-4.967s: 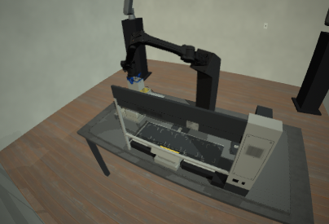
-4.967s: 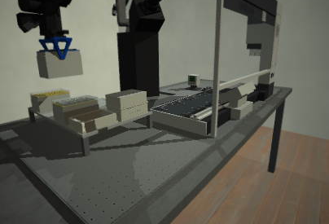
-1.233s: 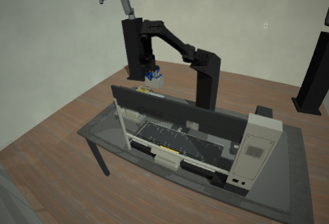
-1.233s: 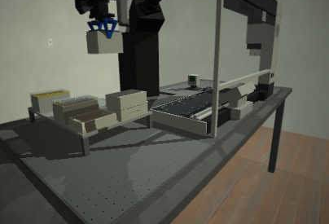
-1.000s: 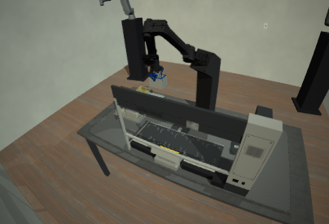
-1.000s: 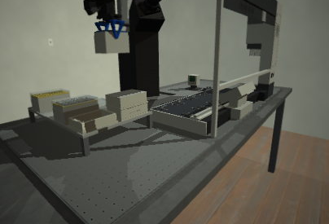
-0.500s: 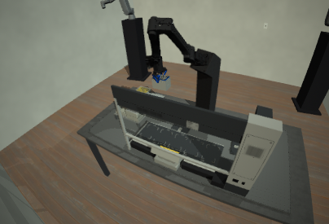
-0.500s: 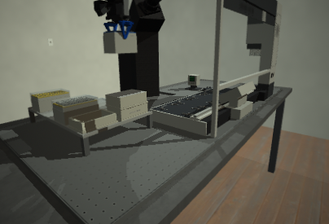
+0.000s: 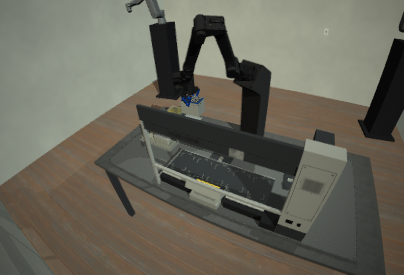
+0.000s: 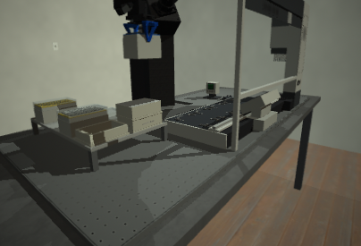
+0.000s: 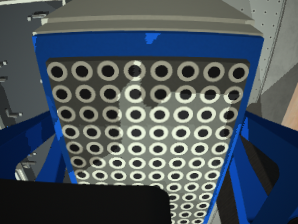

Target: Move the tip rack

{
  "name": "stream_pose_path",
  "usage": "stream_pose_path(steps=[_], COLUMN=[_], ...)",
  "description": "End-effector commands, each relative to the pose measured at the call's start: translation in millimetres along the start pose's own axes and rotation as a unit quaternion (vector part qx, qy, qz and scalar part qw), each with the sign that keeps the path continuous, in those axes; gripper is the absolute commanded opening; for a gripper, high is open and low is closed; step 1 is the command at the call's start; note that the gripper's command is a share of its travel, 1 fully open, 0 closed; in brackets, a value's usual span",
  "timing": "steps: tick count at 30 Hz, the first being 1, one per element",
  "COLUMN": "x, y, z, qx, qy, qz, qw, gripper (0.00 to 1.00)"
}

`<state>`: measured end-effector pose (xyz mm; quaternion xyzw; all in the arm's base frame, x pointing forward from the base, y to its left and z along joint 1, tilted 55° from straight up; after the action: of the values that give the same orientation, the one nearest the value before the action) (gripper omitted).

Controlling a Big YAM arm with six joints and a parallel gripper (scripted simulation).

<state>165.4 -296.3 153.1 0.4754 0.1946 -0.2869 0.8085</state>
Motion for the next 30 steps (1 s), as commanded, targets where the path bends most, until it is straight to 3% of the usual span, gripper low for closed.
stream_pose_path(steps=[1,15,18,20,22,30], x=[-5.3,-8.5,-8.2,-5.5,-5.2,-5.2], y=[27,87,87,70,78,78], z=[13,26,26,20,23,23], qx=[0.006,0.006,0.006,0.022,0.006,0.006], qy=[-0.009,-0.012,-0.011,-0.005,-0.009,-0.009], qz=[0.010,0.013,0.014,0.000,0.008,0.008], qw=[1.000,1.000,1.000,1.000,1.000,1.000], gripper=[0.00,0.00,0.00,0.00,0.00,0.00])
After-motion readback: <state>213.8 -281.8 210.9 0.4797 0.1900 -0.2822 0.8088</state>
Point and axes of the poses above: the point where the finger pads meet when closed, its own x axis out along the fingers, its own y axis across the jaws, z = x × y, the point moved 6 cm from there along -x, back along the fingers, and after that the axes turned 11 degrees about -x, right-handed, at the moved point
